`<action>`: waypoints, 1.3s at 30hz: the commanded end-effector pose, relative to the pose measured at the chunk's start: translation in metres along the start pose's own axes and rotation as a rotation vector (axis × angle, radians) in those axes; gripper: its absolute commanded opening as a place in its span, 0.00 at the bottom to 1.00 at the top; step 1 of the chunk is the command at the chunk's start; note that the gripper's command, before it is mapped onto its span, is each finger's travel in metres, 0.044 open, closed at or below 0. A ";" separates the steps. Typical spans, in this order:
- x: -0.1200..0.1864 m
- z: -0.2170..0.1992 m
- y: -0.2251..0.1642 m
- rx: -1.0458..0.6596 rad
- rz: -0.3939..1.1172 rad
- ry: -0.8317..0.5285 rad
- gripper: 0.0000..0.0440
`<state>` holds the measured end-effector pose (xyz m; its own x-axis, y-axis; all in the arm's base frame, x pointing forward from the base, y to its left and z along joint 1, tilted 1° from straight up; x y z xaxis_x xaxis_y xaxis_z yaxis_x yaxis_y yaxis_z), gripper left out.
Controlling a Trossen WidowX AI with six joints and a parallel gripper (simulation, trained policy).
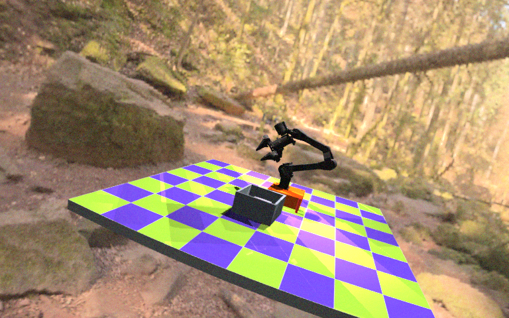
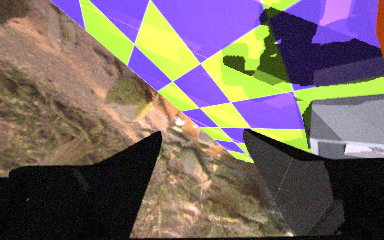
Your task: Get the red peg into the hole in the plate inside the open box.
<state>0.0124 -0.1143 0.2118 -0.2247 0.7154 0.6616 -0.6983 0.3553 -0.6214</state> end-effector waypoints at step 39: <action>0.008 -0.057 -0.089 1.267 0.181 -0.429 1.00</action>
<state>0.1067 -0.1086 0.2476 -0.4128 0.3822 0.8267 -0.7628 -0.6411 -0.0845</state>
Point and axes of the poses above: the point midway between the two fingers, 35 mm back from their tips, its own x axis back along the fingers, its own z axis across the jaws, y = z × x, the point moved 6 cm from there along x, back along the fingers, and after that the axes turned 4 degrees about -x, right-handed, at the moved point
